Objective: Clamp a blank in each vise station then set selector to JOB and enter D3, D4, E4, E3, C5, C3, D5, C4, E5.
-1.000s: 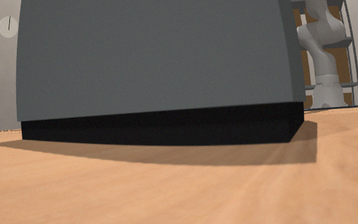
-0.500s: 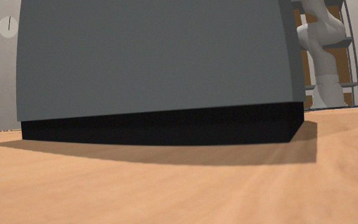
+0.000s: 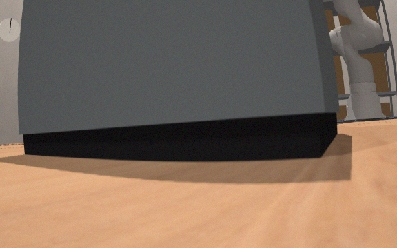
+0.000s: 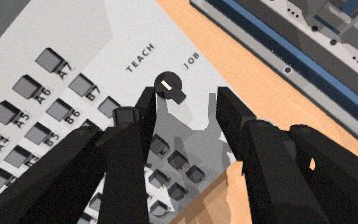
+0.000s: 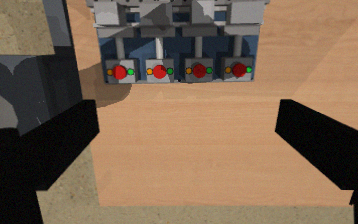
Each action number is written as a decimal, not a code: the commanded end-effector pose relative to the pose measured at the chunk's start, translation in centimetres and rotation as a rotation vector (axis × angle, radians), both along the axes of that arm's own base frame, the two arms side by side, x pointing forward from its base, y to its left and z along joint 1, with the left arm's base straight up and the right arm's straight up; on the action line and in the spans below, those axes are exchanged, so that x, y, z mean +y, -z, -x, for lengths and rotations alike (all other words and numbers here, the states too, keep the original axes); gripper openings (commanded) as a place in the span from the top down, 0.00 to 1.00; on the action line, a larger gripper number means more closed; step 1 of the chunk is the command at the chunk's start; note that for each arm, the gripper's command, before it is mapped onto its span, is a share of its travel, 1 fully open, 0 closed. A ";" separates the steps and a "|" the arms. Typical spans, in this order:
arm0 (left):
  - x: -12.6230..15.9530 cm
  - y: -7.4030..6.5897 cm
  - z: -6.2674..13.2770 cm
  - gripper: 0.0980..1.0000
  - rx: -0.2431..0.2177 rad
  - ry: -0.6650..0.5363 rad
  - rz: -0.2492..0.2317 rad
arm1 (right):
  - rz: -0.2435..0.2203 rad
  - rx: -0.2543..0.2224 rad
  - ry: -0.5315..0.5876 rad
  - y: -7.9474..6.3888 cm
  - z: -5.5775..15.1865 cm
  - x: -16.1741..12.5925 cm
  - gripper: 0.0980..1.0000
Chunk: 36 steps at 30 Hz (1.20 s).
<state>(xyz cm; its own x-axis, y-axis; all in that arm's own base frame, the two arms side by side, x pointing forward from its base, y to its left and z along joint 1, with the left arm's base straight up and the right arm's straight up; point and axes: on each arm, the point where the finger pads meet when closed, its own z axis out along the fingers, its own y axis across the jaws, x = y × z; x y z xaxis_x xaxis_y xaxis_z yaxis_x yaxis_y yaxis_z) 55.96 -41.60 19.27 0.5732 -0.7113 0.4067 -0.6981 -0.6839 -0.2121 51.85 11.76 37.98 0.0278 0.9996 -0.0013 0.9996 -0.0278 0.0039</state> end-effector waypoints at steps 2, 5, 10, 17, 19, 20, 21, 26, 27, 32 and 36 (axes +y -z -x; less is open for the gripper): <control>-0.2 -0.2 -0.1 0.67 -0.020 -0.263 0.092 | 0.000 0.000 0.000 0.0 0.0 0.0 0.00; -0.2 -0.2 -0.1 0.67 -0.016 -0.344 0.127 | 0.000 0.000 0.000 0.0 0.0 0.0 0.00; -0.2 -0.2 -0.1 0.67 -0.016 -0.448 0.166 | 0.000 0.000 0.000 0.0 0.0 0.0 0.00; -0.2 -0.2 -0.1 0.67 -0.027 -0.582 0.212 | 0.000 0.000 0.000 0.0 0.0 0.0 0.00; -0.2 -0.2 -0.1 0.67 -0.029 -0.601 0.218 | 0.000 0.000 0.000 0.0 0.0 0.0 0.00; -0.2 -0.2 -0.1 0.67 -0.029 -0.601 0.218 | 0.000 0.000 0.000 0.0 0.0 0.0 0.00; -0.2 -0.2 -0.1 0.67 -0.036 -0.651 0.234 | 0.000 0.000 0.000 0.0 0.0 0.0 0.00; -0.2 -0.2 -0.1 0.67 -0.055 -0.738 0.259 | 0.000 0.000 0.000 0.0 0.0 0.0 0.00; -0.2 -0.2 -0.1 0.67 -0.058 -0.751 0.263 | 0.000 0.000 0.000 0.0 0.0 0.0 0.00; -0.2 -0.2 -0.1 0.67 -0.058 -0.751 0.263 | 0.000 0.000 0.000 0.0 0.0 0.0 0.00; -0.2 -0.2 -0.1 0.67 -0.058 -0.751 0.263 | 0.000 0.000 0.000 0.0 0.0 0.0 0.00</control>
<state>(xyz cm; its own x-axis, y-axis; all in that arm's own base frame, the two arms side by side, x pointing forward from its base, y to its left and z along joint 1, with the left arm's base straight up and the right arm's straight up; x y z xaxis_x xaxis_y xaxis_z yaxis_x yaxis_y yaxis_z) 55.89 -42.23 19.60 0.8376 -0.1568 0.5234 -0.1567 -0.9866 -0.0449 51.85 11.76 37.98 0.0278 0.9996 -0.0013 0.9996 -0.0278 0.0039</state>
